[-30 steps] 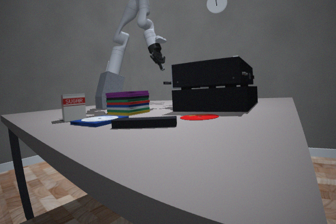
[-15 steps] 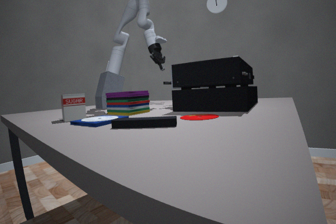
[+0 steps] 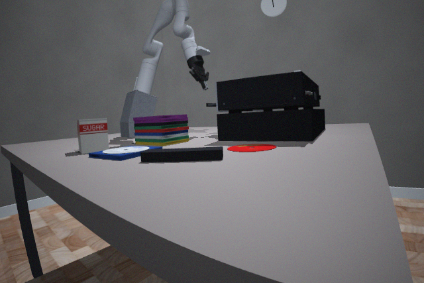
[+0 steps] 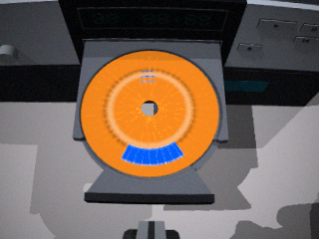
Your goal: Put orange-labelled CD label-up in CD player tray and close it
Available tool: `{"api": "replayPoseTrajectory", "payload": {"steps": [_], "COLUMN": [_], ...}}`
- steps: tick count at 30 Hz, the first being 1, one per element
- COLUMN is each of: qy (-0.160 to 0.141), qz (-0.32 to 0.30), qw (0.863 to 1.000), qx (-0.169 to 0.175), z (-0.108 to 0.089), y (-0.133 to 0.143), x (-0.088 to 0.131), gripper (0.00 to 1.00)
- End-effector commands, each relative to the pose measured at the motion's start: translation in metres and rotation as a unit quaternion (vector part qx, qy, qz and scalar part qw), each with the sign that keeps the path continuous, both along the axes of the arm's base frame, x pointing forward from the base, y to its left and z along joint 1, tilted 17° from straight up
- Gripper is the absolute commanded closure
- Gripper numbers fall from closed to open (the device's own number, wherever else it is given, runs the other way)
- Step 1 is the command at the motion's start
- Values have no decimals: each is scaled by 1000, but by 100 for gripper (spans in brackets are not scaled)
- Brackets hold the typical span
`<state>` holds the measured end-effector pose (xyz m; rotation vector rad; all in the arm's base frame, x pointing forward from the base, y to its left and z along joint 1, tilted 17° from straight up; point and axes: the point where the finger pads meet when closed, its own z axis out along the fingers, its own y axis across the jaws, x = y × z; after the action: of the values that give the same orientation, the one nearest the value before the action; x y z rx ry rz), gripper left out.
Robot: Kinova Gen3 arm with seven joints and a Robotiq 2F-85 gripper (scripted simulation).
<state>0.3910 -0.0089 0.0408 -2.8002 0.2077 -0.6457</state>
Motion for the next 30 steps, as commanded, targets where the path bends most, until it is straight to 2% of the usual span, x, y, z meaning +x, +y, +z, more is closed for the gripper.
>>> {"api": "replayPoseTrajectory", "payload": {"steps": [1, 11, 13, 21, 30], "qy": [3, 3, 3, 3, 3], "qz": [2, 2, 2, 2, 2], "qw": [1000, 1000, 1000, 1000, 1000], "qx": [1, 1, 1, 1, 1], "z": [-9, -41, -41, -64, -71], "y": [4, 14, 14, 21, 23], "x": [-1, 3, 3, 6, 6], "gripper": [90, 90, 90, 90, 90]}}
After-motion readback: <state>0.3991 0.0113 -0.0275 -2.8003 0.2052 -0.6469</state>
